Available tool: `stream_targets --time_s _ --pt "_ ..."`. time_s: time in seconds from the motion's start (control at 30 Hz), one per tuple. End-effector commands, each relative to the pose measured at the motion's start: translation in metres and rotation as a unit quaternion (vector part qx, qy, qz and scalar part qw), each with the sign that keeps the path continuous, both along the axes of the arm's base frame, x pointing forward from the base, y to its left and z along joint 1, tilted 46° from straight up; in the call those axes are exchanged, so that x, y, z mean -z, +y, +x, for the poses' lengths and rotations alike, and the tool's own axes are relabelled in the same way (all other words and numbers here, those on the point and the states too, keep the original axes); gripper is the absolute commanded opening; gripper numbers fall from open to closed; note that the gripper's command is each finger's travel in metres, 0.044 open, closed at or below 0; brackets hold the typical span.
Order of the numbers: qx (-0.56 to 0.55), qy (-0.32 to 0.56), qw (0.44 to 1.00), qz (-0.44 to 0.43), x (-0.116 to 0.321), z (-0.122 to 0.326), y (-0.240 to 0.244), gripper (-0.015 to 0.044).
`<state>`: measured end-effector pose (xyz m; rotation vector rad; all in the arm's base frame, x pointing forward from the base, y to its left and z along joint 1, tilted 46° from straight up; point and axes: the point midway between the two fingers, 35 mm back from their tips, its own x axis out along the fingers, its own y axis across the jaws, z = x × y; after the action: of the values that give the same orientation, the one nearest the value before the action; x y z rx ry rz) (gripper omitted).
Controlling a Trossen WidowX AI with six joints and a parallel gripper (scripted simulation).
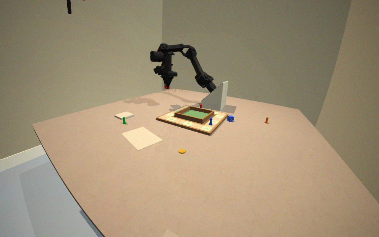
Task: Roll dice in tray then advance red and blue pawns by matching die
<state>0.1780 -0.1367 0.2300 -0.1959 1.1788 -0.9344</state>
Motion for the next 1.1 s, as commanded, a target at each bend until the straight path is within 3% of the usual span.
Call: stream_targets --time_s 0.0,0.67,1.07 --pt "-0.005 0.005 1.000 -0.003 -0.003 0.000 0.003 0.0000" --pt "-0.235 0.211 0.949 0.010 0.059 0.059 0.050 0.0000" --pt "-0.365 0.339 0.867 -0.003 0.098 0.081 0.081 0.0000"
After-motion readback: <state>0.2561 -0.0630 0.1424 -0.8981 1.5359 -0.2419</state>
